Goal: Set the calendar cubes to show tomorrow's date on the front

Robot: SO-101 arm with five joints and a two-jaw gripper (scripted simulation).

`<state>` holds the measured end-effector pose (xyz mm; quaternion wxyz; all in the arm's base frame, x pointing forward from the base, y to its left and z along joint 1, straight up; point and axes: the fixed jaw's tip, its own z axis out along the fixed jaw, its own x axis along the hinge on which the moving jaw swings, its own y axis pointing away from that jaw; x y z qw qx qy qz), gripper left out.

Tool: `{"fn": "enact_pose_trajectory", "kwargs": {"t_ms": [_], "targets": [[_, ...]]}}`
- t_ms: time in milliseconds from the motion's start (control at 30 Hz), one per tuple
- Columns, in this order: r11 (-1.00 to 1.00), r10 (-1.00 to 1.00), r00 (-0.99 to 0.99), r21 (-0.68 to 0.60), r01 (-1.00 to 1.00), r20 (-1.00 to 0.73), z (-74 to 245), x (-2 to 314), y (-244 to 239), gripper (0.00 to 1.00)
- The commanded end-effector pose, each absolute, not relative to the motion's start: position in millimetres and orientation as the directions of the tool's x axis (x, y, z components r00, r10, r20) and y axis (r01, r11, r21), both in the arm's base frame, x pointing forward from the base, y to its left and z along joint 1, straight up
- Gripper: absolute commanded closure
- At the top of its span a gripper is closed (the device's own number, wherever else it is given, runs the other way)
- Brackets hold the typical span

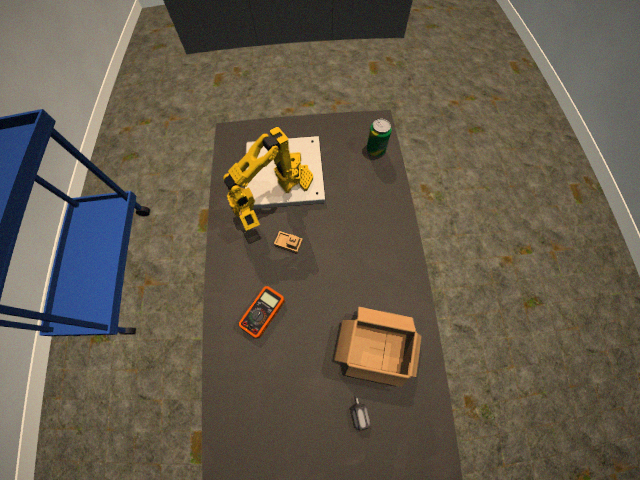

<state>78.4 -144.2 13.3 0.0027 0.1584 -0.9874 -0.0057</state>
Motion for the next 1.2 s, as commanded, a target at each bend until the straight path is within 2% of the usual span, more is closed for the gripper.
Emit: {"fn": "enact_pose_trajectory", "kwargs": {"t_ms": [0,1167], "targets": [[0.951,-0.309,-0.951,0.031,-0.308,0.005,8.5,75.5,-142.2,1.00],[0.951,-0.309,-0.951,0.031,-0.308,0.005,-3.4,75.2,-141.7,1.00]]}}
